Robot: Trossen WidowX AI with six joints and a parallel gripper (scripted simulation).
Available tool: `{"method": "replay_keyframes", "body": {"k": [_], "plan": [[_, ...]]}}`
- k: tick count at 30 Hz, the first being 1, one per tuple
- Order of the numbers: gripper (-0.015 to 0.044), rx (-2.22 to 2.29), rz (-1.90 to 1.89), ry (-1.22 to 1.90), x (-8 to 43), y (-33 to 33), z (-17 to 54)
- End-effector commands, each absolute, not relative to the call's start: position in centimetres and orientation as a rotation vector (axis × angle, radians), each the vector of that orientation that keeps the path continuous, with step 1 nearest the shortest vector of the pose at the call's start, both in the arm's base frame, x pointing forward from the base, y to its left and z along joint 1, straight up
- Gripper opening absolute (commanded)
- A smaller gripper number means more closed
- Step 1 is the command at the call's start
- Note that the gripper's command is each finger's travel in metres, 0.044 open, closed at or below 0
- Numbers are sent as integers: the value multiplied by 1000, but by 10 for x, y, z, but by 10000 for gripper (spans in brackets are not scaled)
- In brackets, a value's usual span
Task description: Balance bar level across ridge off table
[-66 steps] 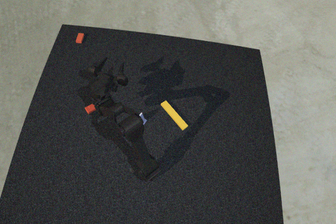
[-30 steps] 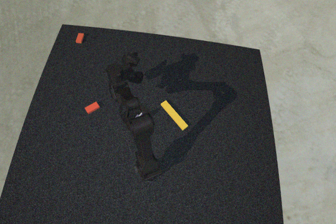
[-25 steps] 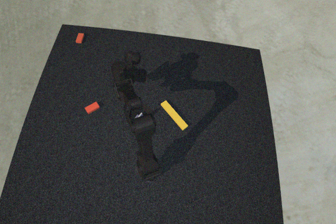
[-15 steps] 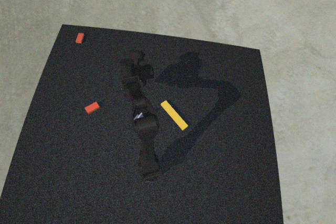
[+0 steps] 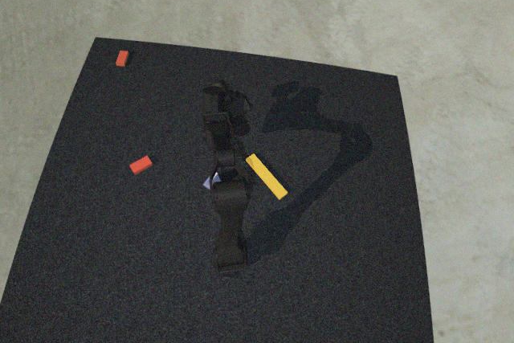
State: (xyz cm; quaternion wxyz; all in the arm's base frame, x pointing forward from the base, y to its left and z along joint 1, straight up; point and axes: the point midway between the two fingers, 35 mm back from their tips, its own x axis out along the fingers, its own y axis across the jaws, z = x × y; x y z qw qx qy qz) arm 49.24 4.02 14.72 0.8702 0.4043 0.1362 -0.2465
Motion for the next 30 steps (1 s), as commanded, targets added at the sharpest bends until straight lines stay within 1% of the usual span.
{"method": "replay_keyframes", "body": {"k": [1, 16, 30], "plan": [[315, 707, -520, 373, 489, 25, 142], [315, 281, -481, 680, 464, -24, 124], [315, -53, -343, 970, 429, -63, 112]]}}
